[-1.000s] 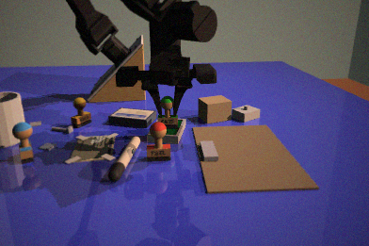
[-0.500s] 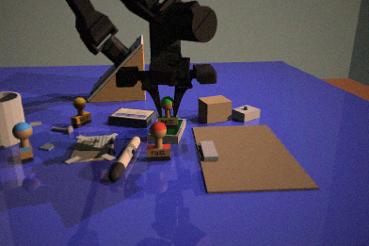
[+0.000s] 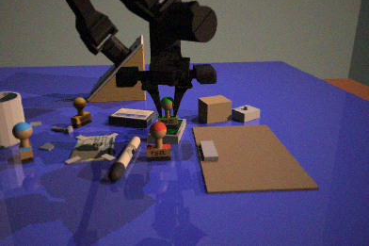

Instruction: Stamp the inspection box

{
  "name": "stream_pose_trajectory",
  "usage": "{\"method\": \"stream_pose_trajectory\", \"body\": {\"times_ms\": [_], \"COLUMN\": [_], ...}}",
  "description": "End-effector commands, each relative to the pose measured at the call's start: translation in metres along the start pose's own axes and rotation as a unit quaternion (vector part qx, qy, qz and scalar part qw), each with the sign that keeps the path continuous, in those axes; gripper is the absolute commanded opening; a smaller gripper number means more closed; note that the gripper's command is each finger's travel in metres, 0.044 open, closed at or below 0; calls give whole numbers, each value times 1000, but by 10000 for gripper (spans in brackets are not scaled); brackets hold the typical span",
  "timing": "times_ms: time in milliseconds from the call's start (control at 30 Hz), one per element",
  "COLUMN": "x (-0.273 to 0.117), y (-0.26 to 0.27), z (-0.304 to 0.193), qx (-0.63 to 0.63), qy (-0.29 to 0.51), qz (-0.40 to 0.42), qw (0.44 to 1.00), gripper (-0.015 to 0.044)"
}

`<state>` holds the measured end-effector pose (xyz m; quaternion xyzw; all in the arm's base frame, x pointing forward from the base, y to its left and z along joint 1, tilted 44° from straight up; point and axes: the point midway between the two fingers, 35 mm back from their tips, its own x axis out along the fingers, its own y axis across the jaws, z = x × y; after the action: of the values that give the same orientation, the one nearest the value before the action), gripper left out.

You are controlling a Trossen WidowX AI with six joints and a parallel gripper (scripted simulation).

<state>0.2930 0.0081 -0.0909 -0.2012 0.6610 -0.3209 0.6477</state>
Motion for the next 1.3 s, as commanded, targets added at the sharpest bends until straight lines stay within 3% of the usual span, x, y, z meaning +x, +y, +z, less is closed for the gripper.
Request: {"method": "stream_pose_trajectory", "body": {"times_ms": [0,1267], "x": [2,-7], "y": [-1,0], "z": [1,1], "qx": [0,0], "qy": [-1,-1], "qz": [-1,-1], "qw": [1000,1000], "gripper": [0,0]}}
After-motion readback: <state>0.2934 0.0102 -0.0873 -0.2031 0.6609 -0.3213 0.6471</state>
